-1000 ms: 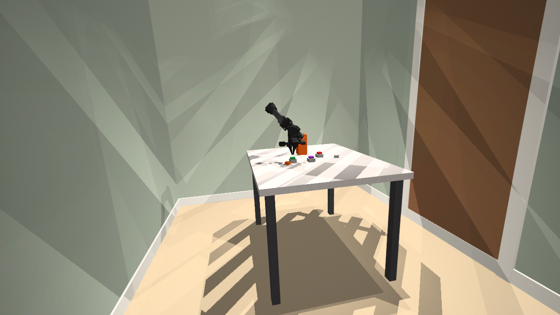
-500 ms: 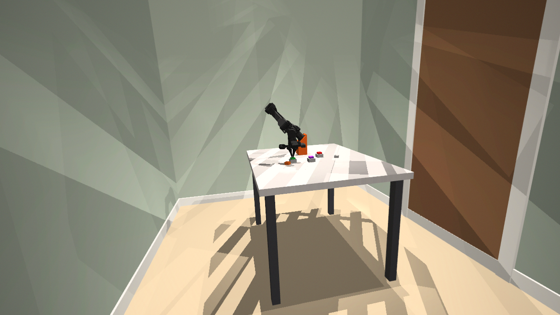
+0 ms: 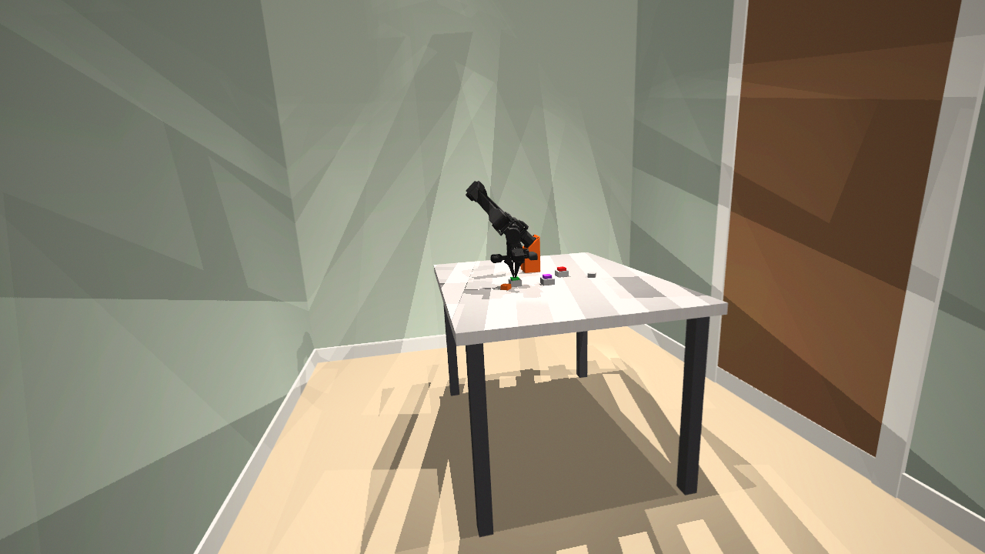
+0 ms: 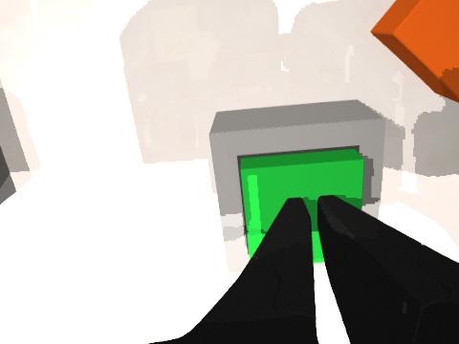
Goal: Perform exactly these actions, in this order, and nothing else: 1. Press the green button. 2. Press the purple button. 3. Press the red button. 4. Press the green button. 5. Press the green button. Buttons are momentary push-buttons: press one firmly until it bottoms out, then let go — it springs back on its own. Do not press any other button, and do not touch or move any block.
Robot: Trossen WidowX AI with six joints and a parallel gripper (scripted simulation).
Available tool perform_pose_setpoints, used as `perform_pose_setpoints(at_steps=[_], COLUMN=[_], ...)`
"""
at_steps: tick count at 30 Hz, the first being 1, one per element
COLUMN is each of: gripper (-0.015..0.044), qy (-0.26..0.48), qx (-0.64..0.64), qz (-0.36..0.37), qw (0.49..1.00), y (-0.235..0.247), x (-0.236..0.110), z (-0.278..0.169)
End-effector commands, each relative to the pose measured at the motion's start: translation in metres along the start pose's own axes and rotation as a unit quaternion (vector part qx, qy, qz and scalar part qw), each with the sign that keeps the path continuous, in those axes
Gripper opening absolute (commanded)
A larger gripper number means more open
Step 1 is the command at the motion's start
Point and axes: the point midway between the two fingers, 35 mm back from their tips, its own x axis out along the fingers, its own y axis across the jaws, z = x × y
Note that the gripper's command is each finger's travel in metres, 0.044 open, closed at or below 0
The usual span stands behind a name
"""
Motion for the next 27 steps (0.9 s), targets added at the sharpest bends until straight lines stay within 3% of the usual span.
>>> perform_pose_setpoints(at_steps=[1, 7, 11, 15, 18, 27], gripper=[0.002, 0.002, 0.002, 0.002, 0.0099, 0.0335], qy=[0.003, 0.003, 0.002, 0.002, -0.004, -0.01], qx=[-0.003, -0.003, -0.003, -0.003, -0.004, -0.013], qz=[0.002, 0.002, 0.003, 0.003, 0.016, 0.056], qw=[1.0, 1.0, 1.0, 1.0, 1.0, 0.998], y=[0.001, 0.001, 0.001, 0.001, 0.024, 0.169], x=[0.001, 0.001, -0.028, -0.031, -0.037, -0.076], z=[-0.001, -0.001, -0.001, -0.001, 0.013, 0.046])
